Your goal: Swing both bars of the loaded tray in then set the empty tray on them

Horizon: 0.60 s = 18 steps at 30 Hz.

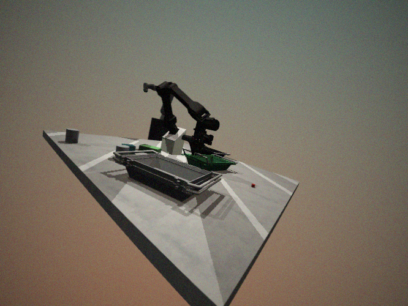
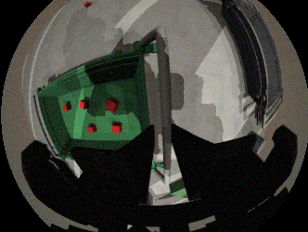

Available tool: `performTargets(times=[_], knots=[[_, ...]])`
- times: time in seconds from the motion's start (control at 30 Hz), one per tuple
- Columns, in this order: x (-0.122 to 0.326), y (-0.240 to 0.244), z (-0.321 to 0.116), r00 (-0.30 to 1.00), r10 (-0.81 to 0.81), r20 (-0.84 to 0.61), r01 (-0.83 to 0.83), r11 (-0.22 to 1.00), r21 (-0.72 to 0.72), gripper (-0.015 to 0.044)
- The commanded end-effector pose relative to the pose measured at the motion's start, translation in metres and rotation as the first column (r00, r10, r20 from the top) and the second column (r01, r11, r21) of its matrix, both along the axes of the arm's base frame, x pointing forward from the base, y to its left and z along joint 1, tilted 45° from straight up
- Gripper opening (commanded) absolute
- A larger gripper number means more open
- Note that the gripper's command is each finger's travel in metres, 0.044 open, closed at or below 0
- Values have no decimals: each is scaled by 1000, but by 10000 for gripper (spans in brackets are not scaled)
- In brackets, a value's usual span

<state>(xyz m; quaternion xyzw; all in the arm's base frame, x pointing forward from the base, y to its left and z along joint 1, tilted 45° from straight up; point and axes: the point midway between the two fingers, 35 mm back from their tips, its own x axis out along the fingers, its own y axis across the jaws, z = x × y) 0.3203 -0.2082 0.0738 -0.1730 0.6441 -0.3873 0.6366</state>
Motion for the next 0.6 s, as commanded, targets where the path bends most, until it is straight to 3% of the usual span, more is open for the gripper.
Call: performTargets(times=[0.0,0.33,0.57], knots=[[5,11,-15,1000,6,-5,-6,1000,27,86],[11,18,-54,1000,6,-5,-6,1000,28,86],[16,36,-32,1000,7,-5,-6,1000,30,86]])
